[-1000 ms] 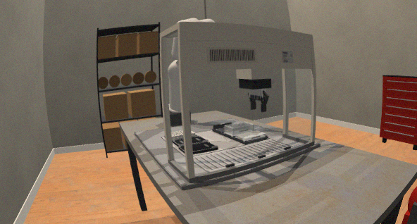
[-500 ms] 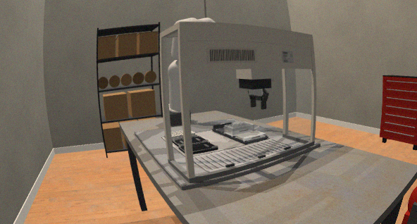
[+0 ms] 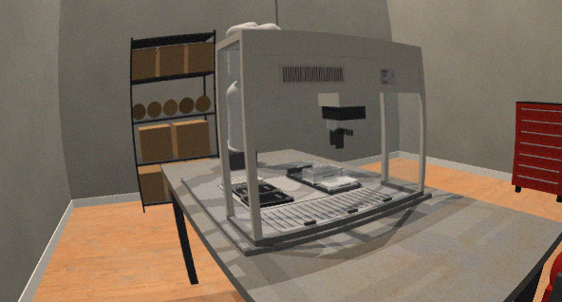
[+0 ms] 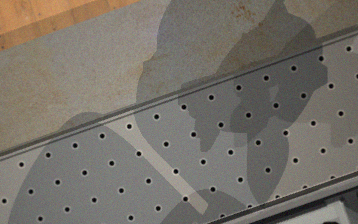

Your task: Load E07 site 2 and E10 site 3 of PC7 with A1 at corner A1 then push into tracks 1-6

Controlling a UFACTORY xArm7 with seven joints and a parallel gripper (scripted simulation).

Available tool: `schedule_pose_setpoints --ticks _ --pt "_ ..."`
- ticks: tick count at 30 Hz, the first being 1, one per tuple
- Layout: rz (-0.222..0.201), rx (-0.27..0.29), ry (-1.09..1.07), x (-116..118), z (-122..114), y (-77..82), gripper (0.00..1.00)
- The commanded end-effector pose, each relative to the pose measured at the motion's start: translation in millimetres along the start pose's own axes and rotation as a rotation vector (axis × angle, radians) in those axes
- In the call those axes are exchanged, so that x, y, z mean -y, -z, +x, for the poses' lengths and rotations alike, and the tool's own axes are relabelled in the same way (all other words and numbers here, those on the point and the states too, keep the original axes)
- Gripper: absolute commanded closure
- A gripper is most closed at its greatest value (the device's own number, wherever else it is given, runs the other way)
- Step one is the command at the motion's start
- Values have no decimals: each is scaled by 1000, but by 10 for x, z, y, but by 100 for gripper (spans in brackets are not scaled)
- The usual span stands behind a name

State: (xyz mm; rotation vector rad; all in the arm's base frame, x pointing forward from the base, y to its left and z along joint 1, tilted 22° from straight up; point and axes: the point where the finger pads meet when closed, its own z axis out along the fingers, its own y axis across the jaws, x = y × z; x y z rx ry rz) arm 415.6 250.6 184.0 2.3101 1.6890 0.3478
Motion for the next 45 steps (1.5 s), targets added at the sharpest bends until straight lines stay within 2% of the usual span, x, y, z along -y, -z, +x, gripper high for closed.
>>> schedule_pose_setpoints --ticks 1,32,34,38,45 --pt "-26 -8 -106 84 -109 25 18" --pt "-20 -19 -1073 978 -1252 -6 18" --pt "-20 -19 -1073 978 -1252 -6 18" --pt "-19 -21 -1206 1101 -1410 -10 18" --pt "-19 -21 -1244 1102 -1411 -10 18"
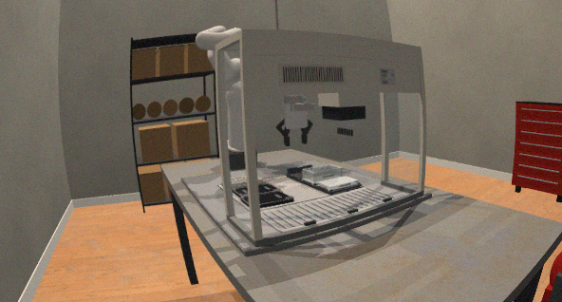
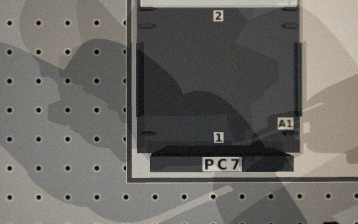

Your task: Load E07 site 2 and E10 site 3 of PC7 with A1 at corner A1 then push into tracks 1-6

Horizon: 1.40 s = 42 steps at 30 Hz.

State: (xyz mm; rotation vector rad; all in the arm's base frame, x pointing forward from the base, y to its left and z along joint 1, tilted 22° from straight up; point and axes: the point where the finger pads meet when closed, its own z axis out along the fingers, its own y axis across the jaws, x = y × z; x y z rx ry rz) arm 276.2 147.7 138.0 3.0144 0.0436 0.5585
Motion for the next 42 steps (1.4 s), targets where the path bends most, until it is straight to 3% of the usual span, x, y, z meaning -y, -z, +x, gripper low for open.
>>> schedule_pose_setpoints --ticks 1,11,42 --pt "1 -7 -10 1 1 16 18" --pt "1 -7 -10 2 2 16 18" --pt "1 -7 -10 0 2 -435 18"
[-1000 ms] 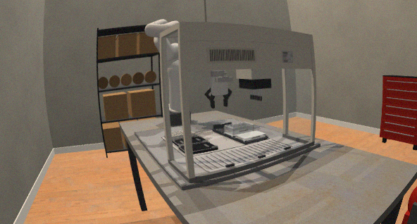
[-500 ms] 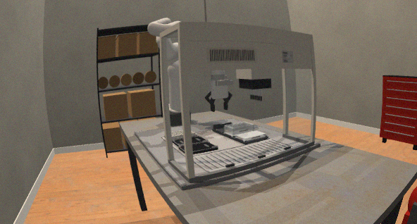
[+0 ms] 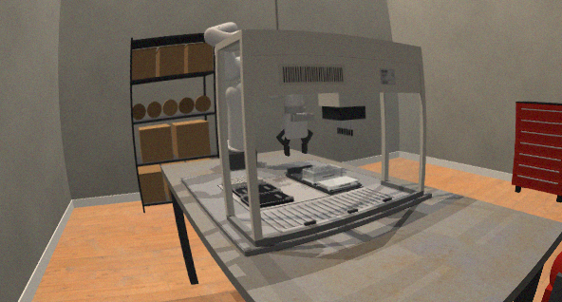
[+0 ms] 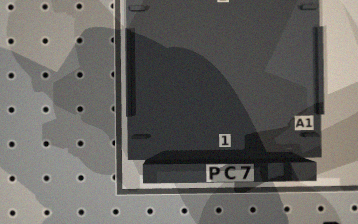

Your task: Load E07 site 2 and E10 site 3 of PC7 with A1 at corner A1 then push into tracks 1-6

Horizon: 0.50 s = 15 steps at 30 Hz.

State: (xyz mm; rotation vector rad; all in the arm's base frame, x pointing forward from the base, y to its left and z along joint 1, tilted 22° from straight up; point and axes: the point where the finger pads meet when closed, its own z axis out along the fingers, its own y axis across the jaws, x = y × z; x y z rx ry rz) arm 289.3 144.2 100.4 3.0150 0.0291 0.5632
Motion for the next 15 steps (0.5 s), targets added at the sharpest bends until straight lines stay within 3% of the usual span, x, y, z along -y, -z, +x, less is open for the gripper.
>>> schedule_pose_setpoints --ticks 1,15 --pt "1 -4 0 8 15 -53 18" --pt "1 -4 0 8 15 -254 18"
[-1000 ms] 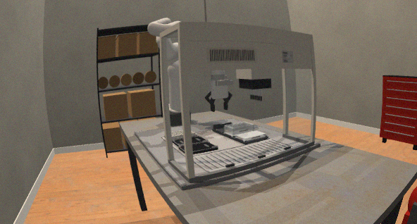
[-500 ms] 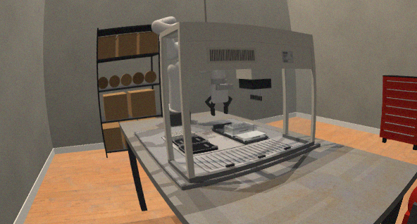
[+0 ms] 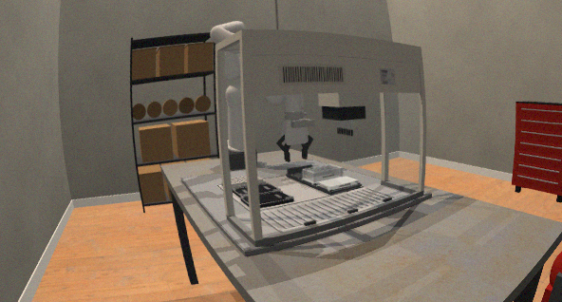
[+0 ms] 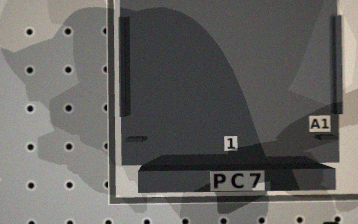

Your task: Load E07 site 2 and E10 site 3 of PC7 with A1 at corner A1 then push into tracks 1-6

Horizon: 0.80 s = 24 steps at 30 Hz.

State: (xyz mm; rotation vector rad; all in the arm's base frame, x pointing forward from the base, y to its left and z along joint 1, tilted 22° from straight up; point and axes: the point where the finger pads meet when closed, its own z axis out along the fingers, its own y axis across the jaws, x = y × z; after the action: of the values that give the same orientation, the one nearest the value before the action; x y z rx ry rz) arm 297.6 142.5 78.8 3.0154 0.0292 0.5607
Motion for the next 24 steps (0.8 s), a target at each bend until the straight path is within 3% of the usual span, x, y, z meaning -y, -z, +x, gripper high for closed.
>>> schedule_pose_setpoints --ticks 1,12,24 --pt "1 -5 0 9 16 -39 18" --pt "1 -5 0 9 16 -223 18" --pt "1 -5 0 9 16 -232 18"
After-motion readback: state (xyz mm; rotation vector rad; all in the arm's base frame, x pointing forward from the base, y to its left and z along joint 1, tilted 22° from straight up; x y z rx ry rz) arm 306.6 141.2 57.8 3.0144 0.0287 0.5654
